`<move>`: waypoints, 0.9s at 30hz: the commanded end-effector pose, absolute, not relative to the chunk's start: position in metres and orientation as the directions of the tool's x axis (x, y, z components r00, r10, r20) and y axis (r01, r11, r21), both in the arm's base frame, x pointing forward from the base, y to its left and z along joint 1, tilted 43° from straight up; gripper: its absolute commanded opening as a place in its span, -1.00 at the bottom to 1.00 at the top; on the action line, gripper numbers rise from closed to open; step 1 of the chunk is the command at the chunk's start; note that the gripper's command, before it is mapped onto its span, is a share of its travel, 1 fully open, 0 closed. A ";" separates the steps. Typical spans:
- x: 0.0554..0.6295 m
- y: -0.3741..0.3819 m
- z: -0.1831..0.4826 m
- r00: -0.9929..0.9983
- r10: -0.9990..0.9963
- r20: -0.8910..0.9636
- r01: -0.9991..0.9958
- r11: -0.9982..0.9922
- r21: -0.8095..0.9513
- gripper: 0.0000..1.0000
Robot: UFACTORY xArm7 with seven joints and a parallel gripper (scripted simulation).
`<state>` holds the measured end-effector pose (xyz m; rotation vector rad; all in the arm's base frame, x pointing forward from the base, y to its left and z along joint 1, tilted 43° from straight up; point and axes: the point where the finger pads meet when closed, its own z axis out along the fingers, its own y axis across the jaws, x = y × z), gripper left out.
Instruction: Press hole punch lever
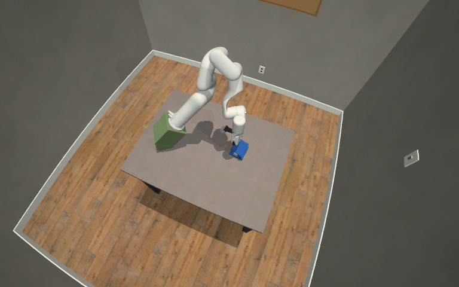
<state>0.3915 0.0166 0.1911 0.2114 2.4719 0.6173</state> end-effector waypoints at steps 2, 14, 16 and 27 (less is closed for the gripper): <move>0.392 0.016 0.192 -0.820 0.281 -0.499 0.014 0.881 0.474 -1.00; 0.397 0.019 0.186 -0.820 0.281 -0.499 0.013 0.881 0.474 -1.00; 0.397 0.020 0.185 -0.820 0.281 -0.499 0.013 0.881 0.474 -1.00; 0.398 0.020 0.185 -0.820 0.281 -0.499 0.014 0.881 0.474 -1.00</move>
